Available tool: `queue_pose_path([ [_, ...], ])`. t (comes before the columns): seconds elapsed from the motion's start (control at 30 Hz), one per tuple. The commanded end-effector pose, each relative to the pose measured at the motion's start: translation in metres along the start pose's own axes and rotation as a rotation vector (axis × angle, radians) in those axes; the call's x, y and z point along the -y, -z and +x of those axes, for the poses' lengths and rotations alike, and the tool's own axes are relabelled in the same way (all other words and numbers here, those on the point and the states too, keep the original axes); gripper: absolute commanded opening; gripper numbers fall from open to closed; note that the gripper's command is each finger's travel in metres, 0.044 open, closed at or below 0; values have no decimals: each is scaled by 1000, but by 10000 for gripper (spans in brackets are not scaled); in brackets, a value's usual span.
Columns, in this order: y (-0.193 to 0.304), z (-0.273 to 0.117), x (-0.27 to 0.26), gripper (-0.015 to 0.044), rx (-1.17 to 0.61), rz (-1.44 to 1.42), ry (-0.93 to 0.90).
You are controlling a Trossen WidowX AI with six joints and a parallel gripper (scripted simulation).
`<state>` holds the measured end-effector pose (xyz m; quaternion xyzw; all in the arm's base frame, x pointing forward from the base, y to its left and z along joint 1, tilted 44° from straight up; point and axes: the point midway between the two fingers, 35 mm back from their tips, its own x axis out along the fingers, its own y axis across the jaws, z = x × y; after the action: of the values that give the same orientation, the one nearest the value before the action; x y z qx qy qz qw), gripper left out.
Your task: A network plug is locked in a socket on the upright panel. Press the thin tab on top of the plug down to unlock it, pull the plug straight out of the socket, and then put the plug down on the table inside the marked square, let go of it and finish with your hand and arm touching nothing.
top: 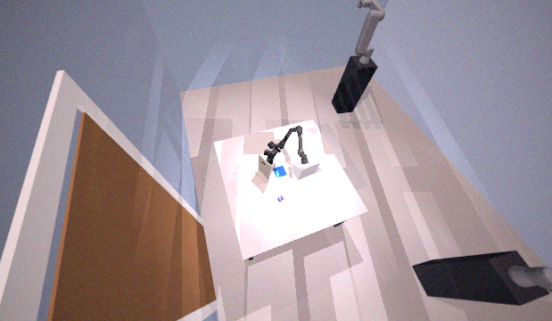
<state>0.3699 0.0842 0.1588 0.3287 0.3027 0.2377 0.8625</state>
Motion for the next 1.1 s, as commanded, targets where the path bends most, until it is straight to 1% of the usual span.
queue_pose_path([
  [0.0, -3, 0, -1, 69, 8, -2, 2],
  [0.37, -3, 0, -1, 0, 8, -2, 2],
  [1.07, 1, -9, -1, 0, 8, -2, 2],
])
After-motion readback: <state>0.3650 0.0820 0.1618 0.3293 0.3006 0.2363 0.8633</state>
